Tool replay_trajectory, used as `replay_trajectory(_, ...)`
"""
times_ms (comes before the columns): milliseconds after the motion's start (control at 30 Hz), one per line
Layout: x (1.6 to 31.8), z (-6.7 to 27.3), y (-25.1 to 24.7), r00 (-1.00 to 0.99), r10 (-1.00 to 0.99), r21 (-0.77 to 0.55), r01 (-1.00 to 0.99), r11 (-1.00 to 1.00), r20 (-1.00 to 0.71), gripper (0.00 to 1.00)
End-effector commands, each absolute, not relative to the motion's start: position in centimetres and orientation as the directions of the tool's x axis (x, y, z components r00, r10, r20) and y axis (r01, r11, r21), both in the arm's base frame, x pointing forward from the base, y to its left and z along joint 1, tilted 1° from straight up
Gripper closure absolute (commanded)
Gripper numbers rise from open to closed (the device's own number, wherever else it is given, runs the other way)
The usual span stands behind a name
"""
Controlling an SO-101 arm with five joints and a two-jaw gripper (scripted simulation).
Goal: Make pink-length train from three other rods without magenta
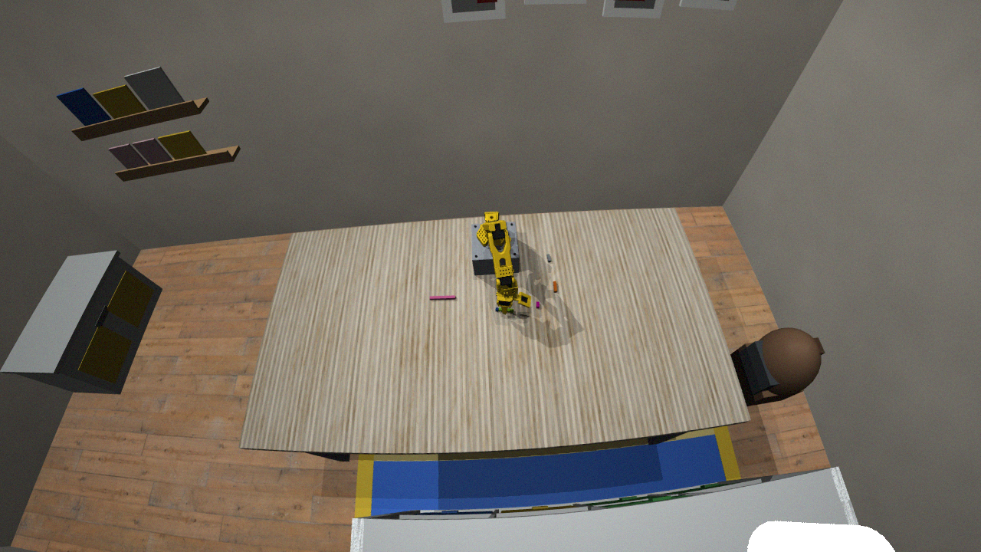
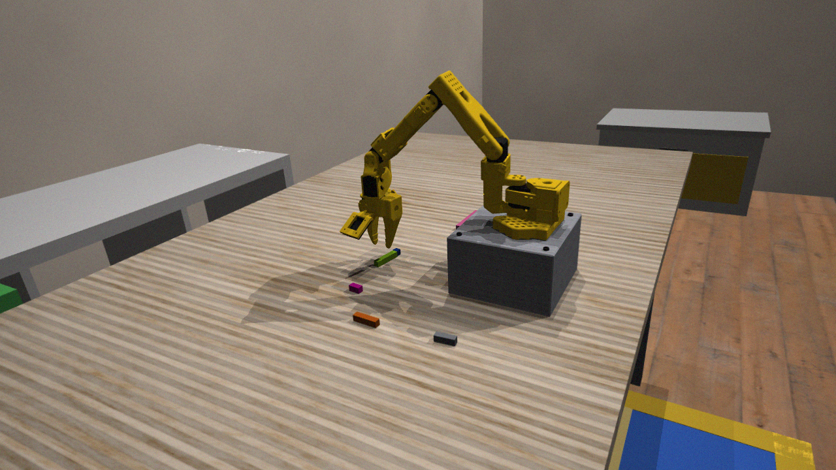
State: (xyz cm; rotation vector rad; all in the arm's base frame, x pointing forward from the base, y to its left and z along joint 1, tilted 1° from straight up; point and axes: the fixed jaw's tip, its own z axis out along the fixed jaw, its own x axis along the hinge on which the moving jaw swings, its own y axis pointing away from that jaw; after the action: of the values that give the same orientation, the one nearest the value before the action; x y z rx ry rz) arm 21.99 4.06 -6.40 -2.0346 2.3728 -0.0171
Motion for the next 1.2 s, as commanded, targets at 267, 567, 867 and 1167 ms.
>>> replay_trajectory(267, 21.7, -4.7, 4.0, -0.154, -0.988, -0.006, -0.988, 0.154, -0.002, 0.83)
replay_trajectory(567, 21.6, -3.6, 4.0, -0.154, -0.988, -0.006, -0.988, 0.154, -0.002, 0.83)
replay_trajectory(867, 21.6, -3.3, 4.0, -0.154, -0.988, -0.006, -0.988, 0.154, -0.002, 0.83)
replay_trajectory(1167, 21.6, -3.3, 4.0, -0.154, -0.988, -0.006, -0.988, 0.154, -0.002, 0.83)
